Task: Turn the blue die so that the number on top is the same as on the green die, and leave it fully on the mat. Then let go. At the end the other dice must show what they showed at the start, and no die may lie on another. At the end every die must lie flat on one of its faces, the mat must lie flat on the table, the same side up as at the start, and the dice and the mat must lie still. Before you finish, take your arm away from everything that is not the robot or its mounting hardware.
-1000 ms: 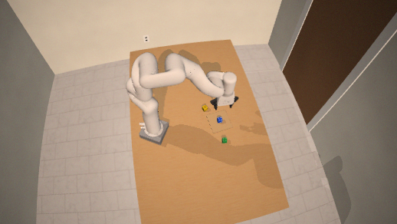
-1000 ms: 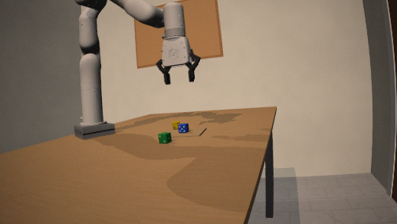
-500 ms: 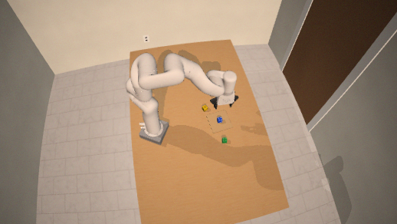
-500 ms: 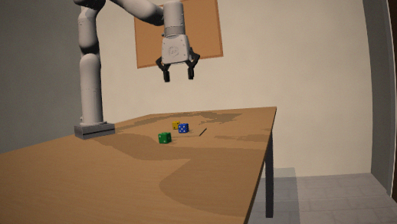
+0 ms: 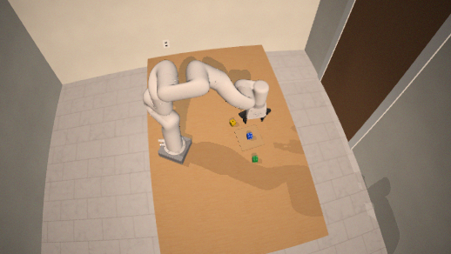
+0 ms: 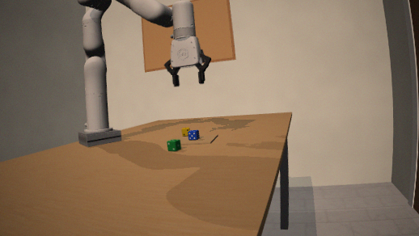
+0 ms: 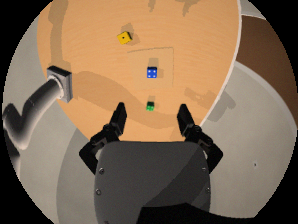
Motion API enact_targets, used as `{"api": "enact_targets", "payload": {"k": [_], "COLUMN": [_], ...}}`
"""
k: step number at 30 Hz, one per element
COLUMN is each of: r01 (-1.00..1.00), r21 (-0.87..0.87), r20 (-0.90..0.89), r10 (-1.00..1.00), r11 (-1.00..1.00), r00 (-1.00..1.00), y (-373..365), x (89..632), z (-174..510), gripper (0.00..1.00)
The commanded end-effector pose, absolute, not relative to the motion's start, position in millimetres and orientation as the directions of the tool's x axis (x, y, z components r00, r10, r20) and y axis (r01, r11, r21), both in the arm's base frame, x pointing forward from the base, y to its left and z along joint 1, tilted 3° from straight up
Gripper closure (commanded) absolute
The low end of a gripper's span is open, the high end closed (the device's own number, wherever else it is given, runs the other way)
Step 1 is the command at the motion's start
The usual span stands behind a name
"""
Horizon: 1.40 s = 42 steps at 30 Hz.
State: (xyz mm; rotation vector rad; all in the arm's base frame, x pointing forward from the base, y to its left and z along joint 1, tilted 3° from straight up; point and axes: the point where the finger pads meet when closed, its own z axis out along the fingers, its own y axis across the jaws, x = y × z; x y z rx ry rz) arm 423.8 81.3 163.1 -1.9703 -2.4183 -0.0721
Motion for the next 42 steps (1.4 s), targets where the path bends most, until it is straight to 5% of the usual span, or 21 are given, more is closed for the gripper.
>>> {"api": "enact_targets", "payload": {"k": [1,42], "r01": [0.979,0.979], "r21": [0.026,0.026], "r20": [0.046,0.046], "r10": [0.978,0.978], "r11": [0.201,0.201], "r00": [-0.202,-0.202], "y": [81.5,81.5], "x": [425.1,425.1], "z": [164.5,164.5], "gripper": [0.0,0.0]}}
